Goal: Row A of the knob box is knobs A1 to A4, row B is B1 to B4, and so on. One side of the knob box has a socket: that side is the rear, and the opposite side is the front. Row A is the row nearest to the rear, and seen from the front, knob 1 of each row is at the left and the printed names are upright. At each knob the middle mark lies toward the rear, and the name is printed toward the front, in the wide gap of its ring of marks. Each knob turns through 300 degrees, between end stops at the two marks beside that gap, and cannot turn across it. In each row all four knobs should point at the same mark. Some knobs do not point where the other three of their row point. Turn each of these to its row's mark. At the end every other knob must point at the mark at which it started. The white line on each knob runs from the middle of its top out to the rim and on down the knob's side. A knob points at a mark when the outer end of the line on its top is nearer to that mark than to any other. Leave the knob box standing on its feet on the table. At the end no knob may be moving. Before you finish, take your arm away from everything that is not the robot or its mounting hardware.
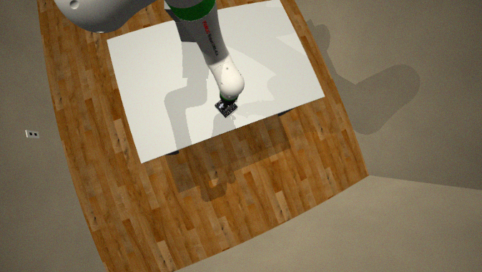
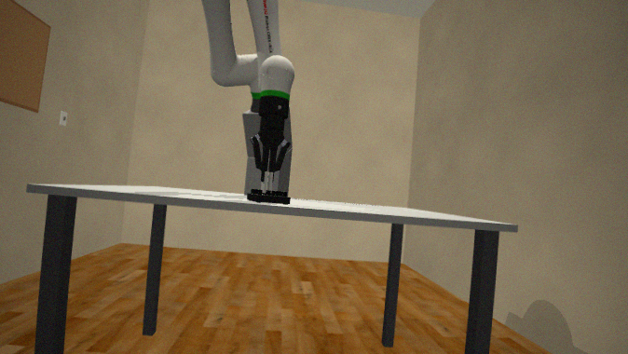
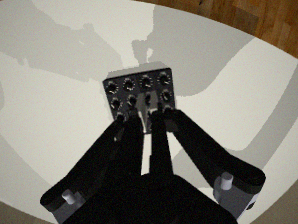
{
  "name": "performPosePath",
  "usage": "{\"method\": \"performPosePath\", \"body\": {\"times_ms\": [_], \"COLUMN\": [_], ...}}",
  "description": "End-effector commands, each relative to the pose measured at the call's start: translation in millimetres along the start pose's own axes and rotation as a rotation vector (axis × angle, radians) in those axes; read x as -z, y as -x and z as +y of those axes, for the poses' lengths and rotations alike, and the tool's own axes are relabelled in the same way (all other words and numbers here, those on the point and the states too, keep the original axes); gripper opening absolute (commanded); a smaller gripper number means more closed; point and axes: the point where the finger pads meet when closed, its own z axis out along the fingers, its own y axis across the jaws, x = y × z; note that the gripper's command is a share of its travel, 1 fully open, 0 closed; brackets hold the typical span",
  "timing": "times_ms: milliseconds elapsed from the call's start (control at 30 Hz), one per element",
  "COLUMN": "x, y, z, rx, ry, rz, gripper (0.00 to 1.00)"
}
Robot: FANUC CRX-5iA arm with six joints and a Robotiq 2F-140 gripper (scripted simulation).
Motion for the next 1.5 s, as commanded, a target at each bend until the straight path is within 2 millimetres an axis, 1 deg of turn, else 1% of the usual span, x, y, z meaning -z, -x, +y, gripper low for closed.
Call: {"method": "performPosePath", "body": {"times_ms": [0,1000,1467], "x": [0.1,0.1,0.1], "y": [-0.1,-0.1,-0.1], "z": [0.0,0.0,0.0], "rx": [0.0,-0.007,-0.096], "ry": [0.0,0.0,0.0], "rz": [0.0,0.0,0.0], "gripper": [0.05,0.05,0.05]}}
